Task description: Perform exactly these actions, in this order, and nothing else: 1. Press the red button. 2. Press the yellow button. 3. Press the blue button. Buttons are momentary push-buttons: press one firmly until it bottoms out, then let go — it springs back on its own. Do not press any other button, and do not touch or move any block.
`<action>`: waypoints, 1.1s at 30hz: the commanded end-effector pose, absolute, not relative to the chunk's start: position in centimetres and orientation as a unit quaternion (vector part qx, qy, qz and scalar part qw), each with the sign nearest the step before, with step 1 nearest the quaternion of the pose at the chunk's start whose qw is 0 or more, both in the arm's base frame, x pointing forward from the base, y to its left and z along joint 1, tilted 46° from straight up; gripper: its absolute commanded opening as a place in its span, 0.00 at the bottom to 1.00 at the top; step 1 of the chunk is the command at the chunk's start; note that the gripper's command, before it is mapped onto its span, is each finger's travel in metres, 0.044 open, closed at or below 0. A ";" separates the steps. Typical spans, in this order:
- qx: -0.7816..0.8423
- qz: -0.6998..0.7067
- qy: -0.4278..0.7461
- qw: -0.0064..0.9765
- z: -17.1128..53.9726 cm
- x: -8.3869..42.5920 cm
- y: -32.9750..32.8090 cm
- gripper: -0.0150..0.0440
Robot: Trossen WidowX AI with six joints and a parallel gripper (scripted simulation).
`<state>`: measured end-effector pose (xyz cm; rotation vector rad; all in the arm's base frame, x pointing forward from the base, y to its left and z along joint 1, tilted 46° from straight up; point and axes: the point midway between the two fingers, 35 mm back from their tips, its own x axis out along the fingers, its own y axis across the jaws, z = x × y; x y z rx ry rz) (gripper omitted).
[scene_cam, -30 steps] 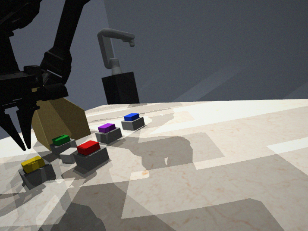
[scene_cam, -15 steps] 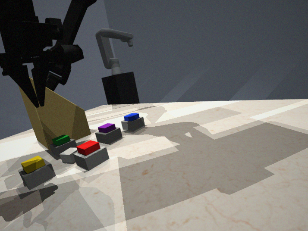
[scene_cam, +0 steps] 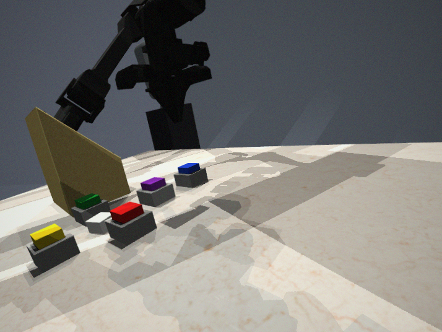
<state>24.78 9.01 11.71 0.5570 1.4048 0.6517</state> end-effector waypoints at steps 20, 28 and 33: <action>0.260 0.290 0.629 0.673 7.7 23.7 15.2 0.29; 0.260 0.290 0.629 0.673 6.8 23.7 16.1 0.29; 0.260 0.290 0.629 0.673 6.2 23.7 16.7 0.29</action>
